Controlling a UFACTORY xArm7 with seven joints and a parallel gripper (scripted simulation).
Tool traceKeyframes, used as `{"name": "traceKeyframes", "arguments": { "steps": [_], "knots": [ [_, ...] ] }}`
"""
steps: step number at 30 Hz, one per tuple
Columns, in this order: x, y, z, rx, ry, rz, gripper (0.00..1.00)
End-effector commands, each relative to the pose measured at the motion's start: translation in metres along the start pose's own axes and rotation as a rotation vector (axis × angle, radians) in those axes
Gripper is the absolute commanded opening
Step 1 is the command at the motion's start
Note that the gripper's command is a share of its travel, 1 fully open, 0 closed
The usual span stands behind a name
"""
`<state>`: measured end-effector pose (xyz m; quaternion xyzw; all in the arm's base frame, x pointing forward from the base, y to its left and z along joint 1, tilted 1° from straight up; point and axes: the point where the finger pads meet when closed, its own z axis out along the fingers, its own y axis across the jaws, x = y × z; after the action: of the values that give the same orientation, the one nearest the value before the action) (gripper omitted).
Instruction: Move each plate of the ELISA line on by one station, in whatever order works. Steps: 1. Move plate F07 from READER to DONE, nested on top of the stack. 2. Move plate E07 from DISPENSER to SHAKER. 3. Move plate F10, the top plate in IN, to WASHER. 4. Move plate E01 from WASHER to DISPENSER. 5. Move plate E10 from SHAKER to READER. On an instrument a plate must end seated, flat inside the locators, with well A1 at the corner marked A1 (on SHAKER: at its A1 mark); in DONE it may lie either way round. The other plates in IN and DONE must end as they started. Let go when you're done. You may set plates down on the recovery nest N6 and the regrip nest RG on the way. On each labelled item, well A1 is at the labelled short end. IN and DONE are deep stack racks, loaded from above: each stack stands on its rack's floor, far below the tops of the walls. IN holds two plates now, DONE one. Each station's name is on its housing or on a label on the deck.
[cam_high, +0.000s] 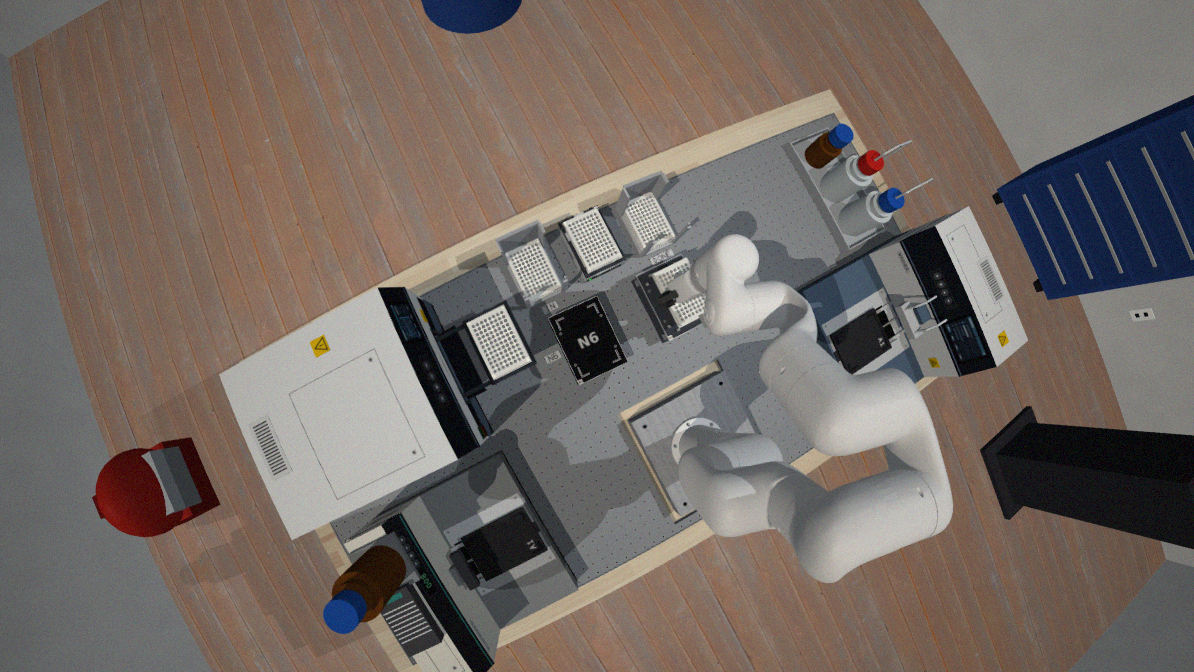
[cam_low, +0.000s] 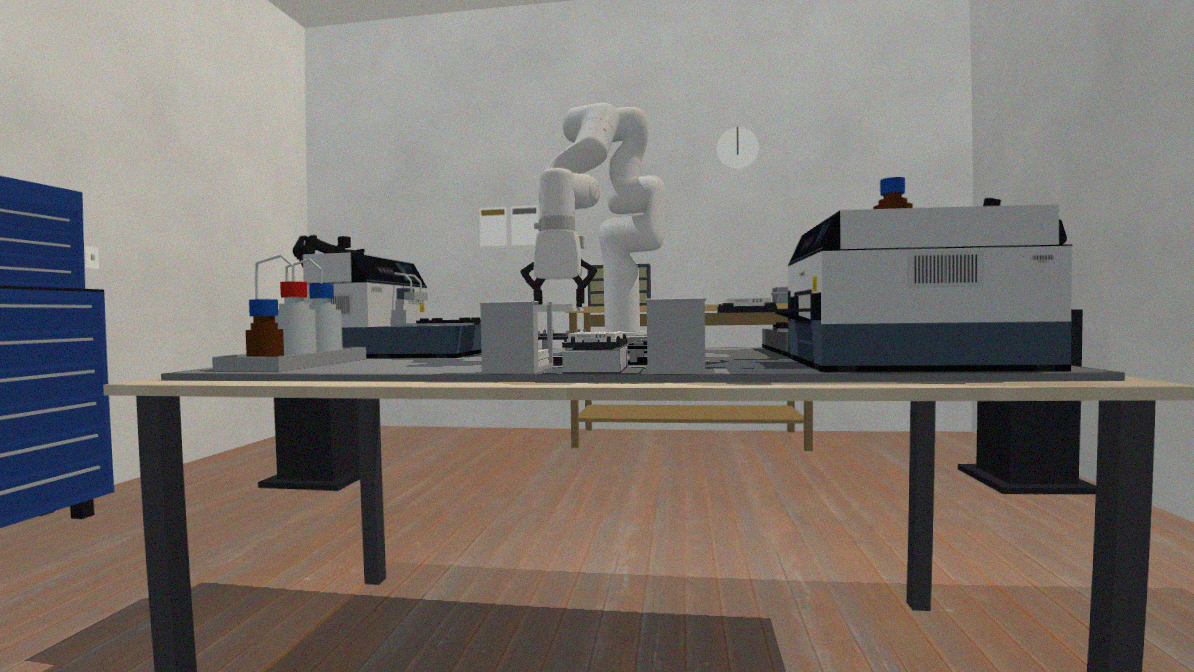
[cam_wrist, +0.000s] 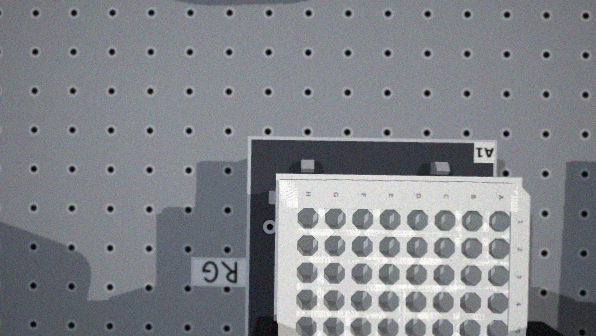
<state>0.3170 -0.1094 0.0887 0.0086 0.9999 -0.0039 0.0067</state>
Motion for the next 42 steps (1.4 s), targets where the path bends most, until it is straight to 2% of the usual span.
{"name": "traceKeyframes", "arguments": {
  "steps": [1,42],
  "knots": [
    [-0.002,-0.001,-0.005,0.002,-0.006,0.0,0.0],
    [-0.002,-0.001,-0.055,0.002,-0.006,0.0,0.0]
  ]
}}
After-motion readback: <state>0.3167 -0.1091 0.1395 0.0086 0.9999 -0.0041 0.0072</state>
